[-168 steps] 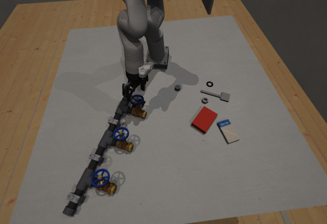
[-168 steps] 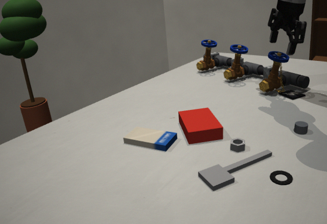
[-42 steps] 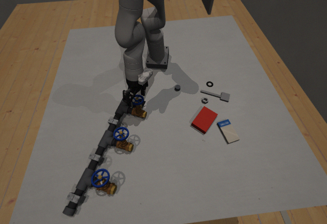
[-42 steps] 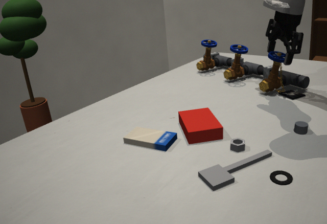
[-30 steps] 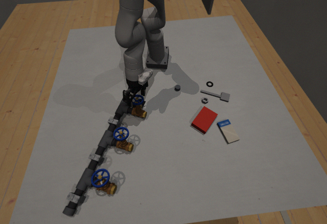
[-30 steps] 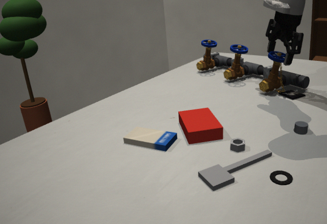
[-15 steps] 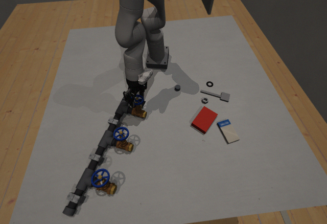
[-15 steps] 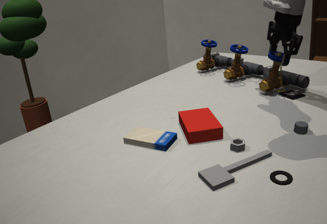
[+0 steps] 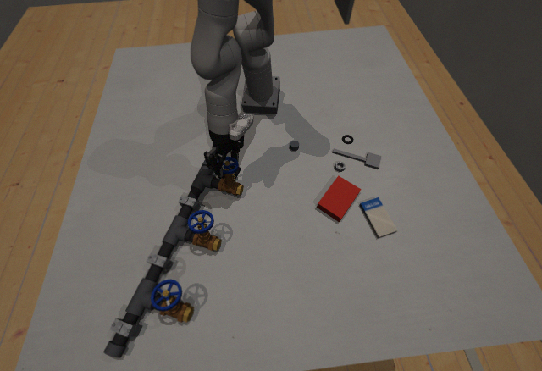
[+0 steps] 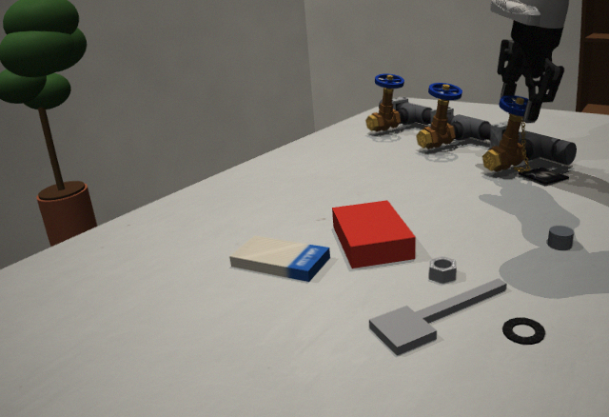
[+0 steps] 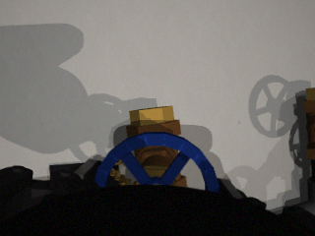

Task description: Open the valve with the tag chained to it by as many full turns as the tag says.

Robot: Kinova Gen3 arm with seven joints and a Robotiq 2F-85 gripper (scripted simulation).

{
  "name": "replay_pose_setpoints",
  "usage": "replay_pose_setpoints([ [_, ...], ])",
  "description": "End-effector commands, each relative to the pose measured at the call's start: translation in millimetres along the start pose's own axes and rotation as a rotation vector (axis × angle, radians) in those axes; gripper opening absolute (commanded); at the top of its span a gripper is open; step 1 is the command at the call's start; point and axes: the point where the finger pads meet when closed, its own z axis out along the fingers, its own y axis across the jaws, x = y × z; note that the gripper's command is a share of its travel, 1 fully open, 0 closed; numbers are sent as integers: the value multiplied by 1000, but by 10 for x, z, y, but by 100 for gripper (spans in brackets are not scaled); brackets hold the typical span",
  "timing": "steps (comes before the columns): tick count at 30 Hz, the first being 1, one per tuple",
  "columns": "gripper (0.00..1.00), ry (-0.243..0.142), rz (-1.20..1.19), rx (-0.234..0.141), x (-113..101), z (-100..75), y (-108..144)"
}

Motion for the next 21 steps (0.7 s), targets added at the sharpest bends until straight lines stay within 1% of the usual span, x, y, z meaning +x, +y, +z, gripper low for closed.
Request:
replay_pose_setpoints([
  [1,71,0,0,0,1,0,2],
  [12,71,0,-17,0,1,0,2],
  [21,71,0,-81,0,1,0,2],
])
